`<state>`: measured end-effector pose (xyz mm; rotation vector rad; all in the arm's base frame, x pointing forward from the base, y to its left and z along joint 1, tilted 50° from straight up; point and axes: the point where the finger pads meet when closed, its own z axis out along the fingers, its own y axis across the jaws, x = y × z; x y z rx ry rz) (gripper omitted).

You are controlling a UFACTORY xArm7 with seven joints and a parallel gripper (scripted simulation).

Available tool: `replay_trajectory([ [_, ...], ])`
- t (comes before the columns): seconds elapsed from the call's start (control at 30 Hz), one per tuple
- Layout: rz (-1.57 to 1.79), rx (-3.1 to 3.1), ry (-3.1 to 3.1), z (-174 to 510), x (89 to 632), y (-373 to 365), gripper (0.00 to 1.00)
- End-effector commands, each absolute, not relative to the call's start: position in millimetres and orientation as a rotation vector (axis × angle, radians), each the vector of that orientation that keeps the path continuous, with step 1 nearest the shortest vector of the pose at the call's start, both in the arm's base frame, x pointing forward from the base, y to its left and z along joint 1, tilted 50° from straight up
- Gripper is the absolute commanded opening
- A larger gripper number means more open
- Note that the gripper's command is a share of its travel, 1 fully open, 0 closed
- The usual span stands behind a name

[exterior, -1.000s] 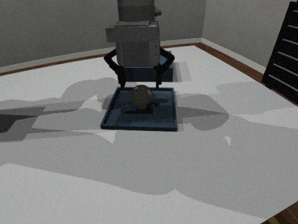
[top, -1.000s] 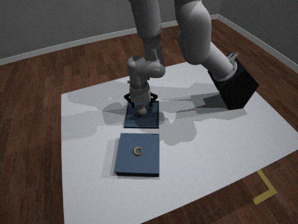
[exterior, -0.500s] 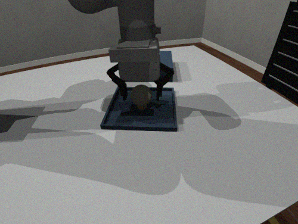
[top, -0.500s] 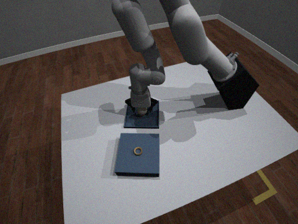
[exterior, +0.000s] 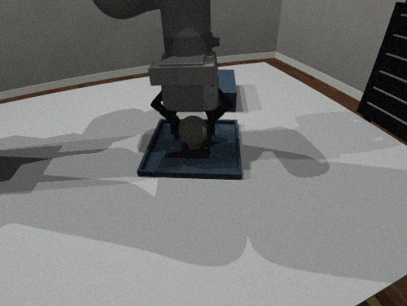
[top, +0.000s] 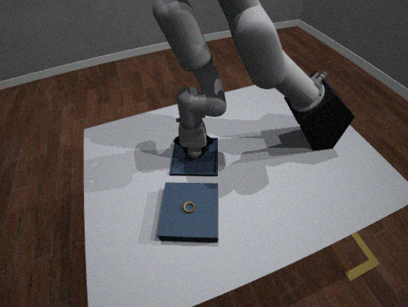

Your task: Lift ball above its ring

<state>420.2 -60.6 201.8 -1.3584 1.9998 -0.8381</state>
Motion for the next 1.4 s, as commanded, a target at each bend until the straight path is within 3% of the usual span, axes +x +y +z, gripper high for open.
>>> replay_trajectory([
  [0.0, -0.839, -1.358, 1.999, 202.4, 420.5, -60.6, 0.0],
  [0.73, -0.839, -1.358, 1.998, 251.0, 364.6, -47.1, 0.0],
  [1.37, -0.839, -1.357, 1.998, 253.1, 361.5, -46.5, 0.0],
])
